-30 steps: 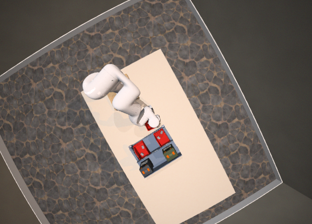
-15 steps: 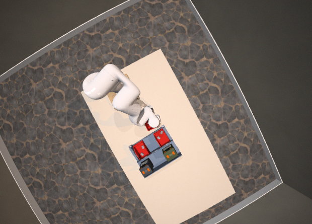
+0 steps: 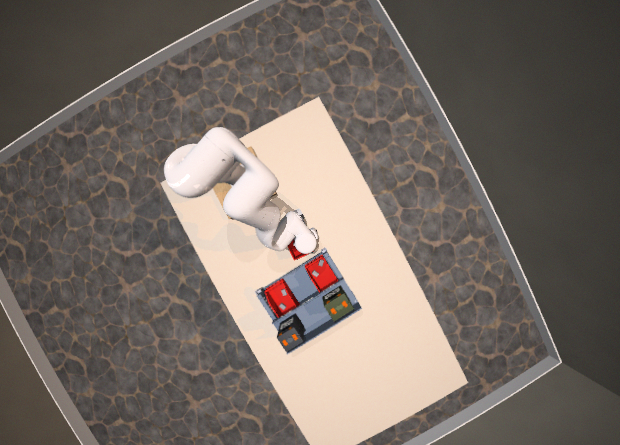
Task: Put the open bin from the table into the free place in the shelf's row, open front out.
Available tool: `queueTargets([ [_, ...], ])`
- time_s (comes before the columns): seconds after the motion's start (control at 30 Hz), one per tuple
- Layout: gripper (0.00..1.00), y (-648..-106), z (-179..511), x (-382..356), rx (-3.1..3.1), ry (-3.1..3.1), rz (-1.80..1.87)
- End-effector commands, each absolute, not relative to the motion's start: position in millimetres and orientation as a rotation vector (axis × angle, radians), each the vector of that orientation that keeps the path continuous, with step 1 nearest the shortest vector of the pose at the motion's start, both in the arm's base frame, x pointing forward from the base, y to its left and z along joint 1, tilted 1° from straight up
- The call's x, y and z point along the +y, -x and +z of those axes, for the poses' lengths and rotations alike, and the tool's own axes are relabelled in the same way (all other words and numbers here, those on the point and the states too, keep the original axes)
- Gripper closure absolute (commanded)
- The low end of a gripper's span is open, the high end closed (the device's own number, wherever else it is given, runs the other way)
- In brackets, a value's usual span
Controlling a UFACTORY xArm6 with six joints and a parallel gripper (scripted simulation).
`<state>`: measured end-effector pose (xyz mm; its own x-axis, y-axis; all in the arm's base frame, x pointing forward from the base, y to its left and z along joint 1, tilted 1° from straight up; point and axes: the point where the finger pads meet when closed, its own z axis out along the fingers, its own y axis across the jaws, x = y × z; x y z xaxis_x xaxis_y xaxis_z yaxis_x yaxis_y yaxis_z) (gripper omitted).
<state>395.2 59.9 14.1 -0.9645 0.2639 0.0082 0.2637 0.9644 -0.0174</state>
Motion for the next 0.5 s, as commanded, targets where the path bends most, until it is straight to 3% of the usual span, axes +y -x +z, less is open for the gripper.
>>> queueTargets([
  [0.0,1.00,-396.7,15.3,60.1,-3.107,0.417,0.024],
  [0.47,1.00,-396.7,21.3,60.2,-3.107,0.417,0.024],
])
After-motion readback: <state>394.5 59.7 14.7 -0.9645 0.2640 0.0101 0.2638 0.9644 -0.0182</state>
